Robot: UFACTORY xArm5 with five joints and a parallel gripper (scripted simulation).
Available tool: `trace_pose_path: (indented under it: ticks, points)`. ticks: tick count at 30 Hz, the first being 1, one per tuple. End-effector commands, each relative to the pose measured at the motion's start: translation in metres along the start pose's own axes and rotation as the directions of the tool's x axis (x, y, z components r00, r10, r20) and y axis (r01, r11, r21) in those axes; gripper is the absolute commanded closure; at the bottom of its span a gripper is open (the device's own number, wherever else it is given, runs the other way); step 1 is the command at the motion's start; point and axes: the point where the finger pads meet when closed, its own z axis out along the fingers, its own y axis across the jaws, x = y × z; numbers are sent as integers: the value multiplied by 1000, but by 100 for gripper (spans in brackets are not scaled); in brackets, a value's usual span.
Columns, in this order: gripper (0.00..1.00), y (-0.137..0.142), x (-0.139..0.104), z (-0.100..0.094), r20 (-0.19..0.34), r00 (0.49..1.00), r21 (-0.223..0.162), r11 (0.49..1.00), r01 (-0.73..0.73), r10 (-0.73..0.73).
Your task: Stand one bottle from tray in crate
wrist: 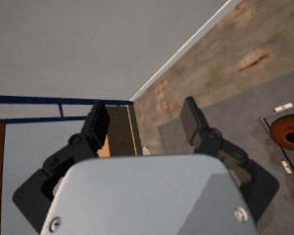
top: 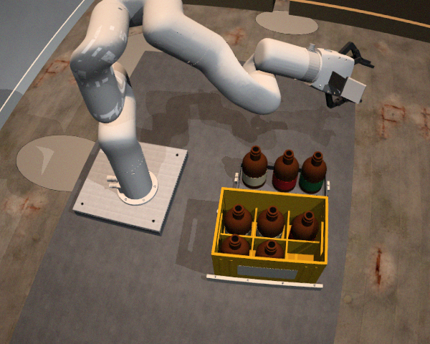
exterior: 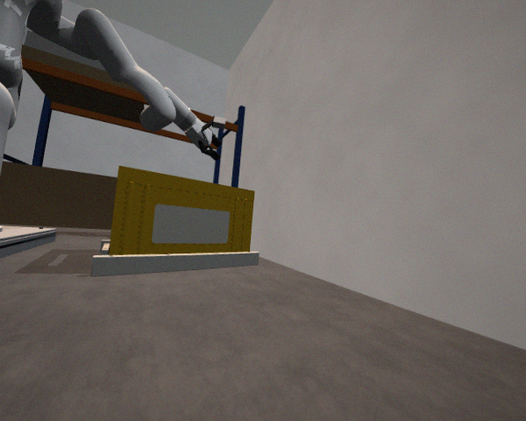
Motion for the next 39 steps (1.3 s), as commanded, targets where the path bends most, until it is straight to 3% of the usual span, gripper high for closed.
trace_pose_path:
  ticks: [1, 20, 23, 26, 27, 28, 29, 31, 34, 36, 38, 39]
  points:
    - [0, -2, 1, -1, -2, 1000, 4, 1000, 0, 0]
    - [0, 1, 3, 0, -2, 1000, -6, 1000, 4, -4]
    - [0, 17, 15, 3, -2, 1000, -62, 998, 24, -24]
    - [0, 53, 39, 5, 10, 998, -181, 981, 64, -63]
    - [0, 53, 39, 5, 10, 998, -181, 981, 64, -63]
    - [0, 66, 47, 5, 17, 997, -223, 972, 77, -75]
    - [0, 70, 49, 5, 19, 997, -233, 969, 80, -78]
    - [0, 88, 60, 3, 34, 995, -290, 952, 97, -91]
    - [0, 88, 60, 3, 34, 995, -290, 952, 97, -91]
    - [0, 125, 81, -5, 71, 992, -395, 910, 128, -109]
    - [0, 130, 84, -7, 77, 991, -408, 903, 132, -110]
    - [0, 143, 90, -11, 93, 989, -443, 885, 142, -112]
